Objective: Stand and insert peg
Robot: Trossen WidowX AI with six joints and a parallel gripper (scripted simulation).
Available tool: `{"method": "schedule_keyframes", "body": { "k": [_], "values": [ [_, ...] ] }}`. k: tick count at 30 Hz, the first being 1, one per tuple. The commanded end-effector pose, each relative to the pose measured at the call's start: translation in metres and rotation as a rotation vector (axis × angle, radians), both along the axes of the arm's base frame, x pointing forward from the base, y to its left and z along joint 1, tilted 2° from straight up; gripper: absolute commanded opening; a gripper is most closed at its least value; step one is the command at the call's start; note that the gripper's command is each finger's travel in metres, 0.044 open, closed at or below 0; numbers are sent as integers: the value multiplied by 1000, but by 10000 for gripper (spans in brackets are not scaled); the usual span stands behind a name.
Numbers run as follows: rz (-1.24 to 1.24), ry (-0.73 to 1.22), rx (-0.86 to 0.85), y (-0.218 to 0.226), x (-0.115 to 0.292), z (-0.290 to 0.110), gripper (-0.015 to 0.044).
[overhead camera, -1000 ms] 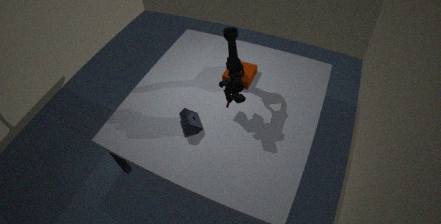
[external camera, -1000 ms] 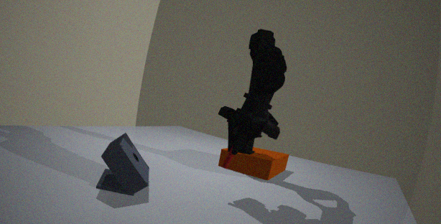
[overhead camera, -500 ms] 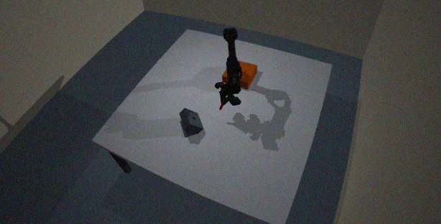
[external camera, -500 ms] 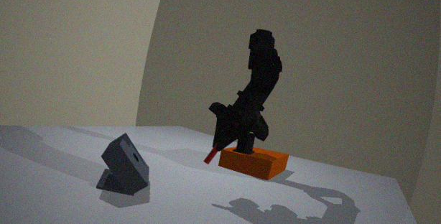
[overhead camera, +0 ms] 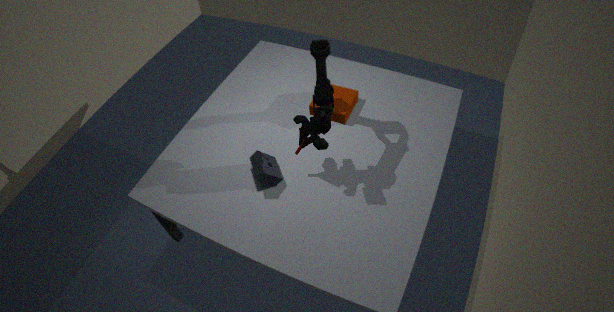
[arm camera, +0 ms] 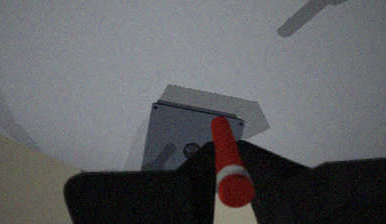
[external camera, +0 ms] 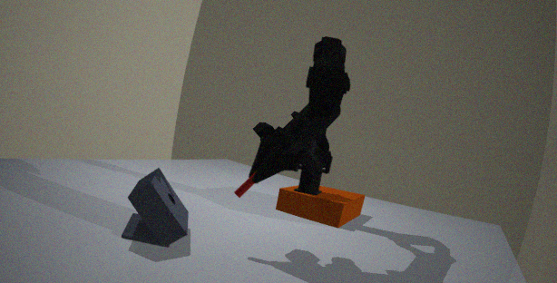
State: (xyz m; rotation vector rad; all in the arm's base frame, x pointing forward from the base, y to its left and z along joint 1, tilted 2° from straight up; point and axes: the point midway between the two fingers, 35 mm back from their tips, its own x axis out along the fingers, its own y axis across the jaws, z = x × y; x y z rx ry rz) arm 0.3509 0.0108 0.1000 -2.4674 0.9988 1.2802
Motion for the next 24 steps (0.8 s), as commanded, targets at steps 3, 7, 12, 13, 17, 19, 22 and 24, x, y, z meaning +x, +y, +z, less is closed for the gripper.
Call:
{"method": "schedule_keyframes", "body": {
  "k": [3, 7, 12, 13, 17, 19, 22, 24],
  "values": [
    [-11, -33, -58, -11, 9, 5, 0],
    [-22, -53, -97, -18, 13, 8, 0],
    [-34, -72, -136, -26, 18, 12, 0],
    [-34, -72, -136, -26, 18, 12, 0],
    [-36, -75, -141, -31, 22, 9, 0],
    [-37, -77, -144, -34, 24, 7, 0],
    [-39, -80, -149, -38, 28, 4, 0],
    [-40, -81, -152, -41, 30, 2, 0]
  ]
}}
